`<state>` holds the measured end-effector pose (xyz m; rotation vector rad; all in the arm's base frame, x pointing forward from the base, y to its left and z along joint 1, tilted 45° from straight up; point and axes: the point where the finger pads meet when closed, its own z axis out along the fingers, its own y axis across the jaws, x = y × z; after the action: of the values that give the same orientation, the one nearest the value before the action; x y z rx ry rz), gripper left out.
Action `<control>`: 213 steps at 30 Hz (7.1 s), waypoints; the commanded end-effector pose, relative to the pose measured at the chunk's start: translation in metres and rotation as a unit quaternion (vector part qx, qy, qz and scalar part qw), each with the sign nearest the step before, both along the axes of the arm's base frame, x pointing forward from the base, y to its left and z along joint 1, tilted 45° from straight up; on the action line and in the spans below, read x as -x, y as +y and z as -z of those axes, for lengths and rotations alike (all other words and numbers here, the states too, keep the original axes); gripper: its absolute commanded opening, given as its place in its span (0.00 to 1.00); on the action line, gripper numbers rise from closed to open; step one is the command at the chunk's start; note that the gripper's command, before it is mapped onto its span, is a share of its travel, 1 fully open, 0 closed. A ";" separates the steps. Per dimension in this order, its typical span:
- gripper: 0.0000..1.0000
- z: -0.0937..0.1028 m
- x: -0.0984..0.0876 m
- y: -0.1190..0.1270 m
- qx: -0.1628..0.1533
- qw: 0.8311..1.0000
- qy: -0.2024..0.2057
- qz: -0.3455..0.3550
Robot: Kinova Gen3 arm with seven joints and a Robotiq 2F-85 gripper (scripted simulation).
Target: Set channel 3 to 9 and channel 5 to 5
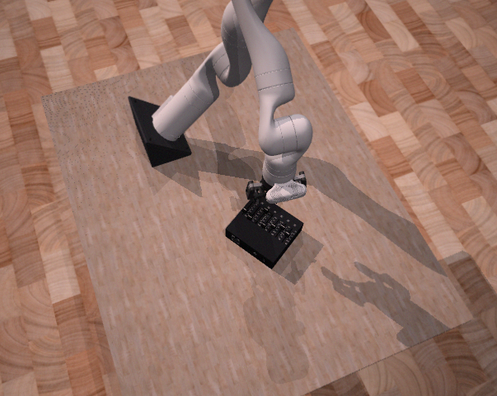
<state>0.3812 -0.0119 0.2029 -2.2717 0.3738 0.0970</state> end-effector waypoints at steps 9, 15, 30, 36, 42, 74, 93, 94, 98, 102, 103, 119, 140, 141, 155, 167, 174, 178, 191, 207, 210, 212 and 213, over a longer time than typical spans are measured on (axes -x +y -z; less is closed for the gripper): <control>1.00 0.002 -0.014 -0.039 0.039 0.995 -0.085 -0.038; 1.00 0.002 -0.014 -0.039 0.040 0.995 -0.087 -0.039; 1.00 0.002 -0.014 -0.039 0.040 0.994 -0.090 -0.043; 1.00 0.003 -0.013 -0.036 0.042 0.991 -0.108 -0.065; 1.00 0.006 -0.012 -0.030 0.045 0.981 -0.150 -0.114; 1.00 0.026 -0.014 0.021 0.067 0.672 -0.534 -0.508; 1.00 0.030 -0.026 0.039 0.085 0.445 -0.653 -0.607; 1.00 0.030 -0.026 0.039 0.085 0.445 -0.653 -0.607; 1.00 0.030 -0.027 0.040 0.086 0.427 -0.660 -0.612; 1.00 0.030 -0.028 0.041 0.088 0.414 -0.665 -0.616; 1.00 0.031 -0.028 0.041 0.088 0.413 -0.665 -0.616; 0.00 0.031 -0.028 0.041 0.088 0.410 -0.666 -0.617; 0.00 0.031 -0.028 0.041 0.088 0.410 -0.666 -0.617; 0.00 0.031 -0.028 0.041 0.088 0.410 -0.666 -0.617; 0.00 0.031 -0.028 0.042 0.088 0.410 -0.666 -0.617; 0.00 0.035 -0.029 0.045 0.088 0.410 -0.666 -0.617; 0.00 0.038 -0.029 0.049 0.088 0.410 -0.666 -0.617; 0.00 0.040 -0.030 0.051 0.088 0.410 -0.666 -0.617; 0.00 0.045 -0.031 0.055 0.088 0.410 -0.666 -0.617; 0.00 0.048 -0.031 0.058 0.088 0.410 -0.666 -0.617; 0.00 0.048 -0.031 0.058 0.088 0.410 -0.666 -0.617; 0.00 0.048 -0.031 0.058 0.088 0.410 -0.666 -0.617; 0.00 0.048 -0.031 0.058 0.088 0.410 -0.666 -0.617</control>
<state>0.4120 0.0461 0.1551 -1.4885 -2.1743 -0.9880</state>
